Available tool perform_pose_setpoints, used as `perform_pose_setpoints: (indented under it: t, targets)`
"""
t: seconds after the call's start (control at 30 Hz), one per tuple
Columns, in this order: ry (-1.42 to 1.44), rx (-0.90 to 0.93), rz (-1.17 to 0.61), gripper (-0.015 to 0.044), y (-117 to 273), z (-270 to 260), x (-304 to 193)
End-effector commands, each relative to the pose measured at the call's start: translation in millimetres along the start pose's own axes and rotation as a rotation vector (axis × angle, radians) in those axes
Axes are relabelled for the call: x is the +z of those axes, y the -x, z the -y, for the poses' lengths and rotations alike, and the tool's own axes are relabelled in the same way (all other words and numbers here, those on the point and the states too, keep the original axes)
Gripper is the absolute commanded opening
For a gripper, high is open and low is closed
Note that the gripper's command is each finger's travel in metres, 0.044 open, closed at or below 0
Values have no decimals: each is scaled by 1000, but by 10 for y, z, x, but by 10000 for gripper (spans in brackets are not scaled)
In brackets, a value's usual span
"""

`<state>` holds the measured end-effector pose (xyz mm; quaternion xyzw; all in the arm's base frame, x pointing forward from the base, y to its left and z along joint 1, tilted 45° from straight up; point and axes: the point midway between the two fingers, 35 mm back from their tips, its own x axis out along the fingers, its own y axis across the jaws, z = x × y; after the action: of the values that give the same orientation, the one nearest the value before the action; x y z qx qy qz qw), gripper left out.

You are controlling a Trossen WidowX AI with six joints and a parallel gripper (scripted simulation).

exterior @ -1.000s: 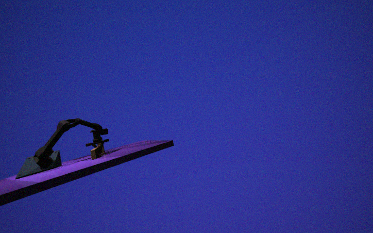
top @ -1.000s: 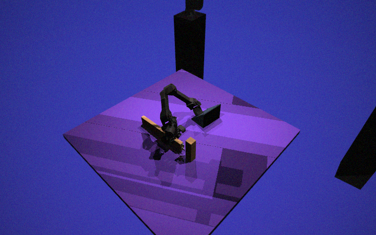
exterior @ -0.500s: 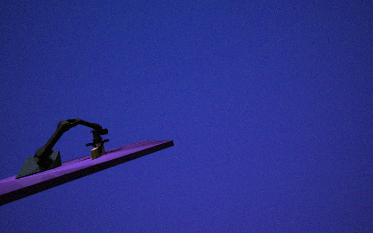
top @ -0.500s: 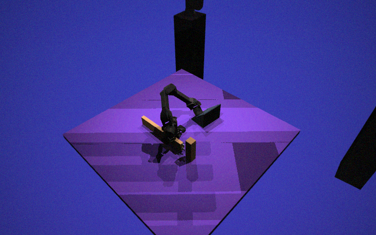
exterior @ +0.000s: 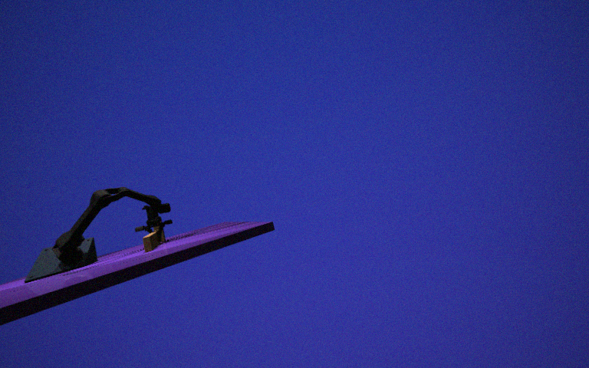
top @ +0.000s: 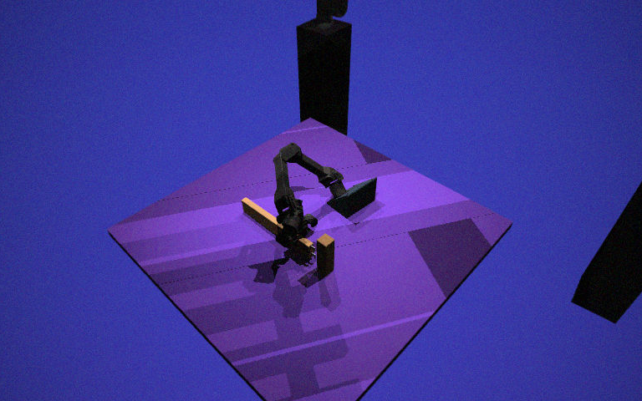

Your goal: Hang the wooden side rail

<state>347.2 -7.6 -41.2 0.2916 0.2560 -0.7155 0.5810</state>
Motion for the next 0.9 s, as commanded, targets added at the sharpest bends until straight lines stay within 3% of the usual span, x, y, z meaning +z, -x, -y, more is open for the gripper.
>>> perform_pose_setpoints:
  t: [0.0,0.87]
  targets:
    - [-4,2,-6,0,4,-4,-26]
    - [-4,2,-6,0,27,3,-51]
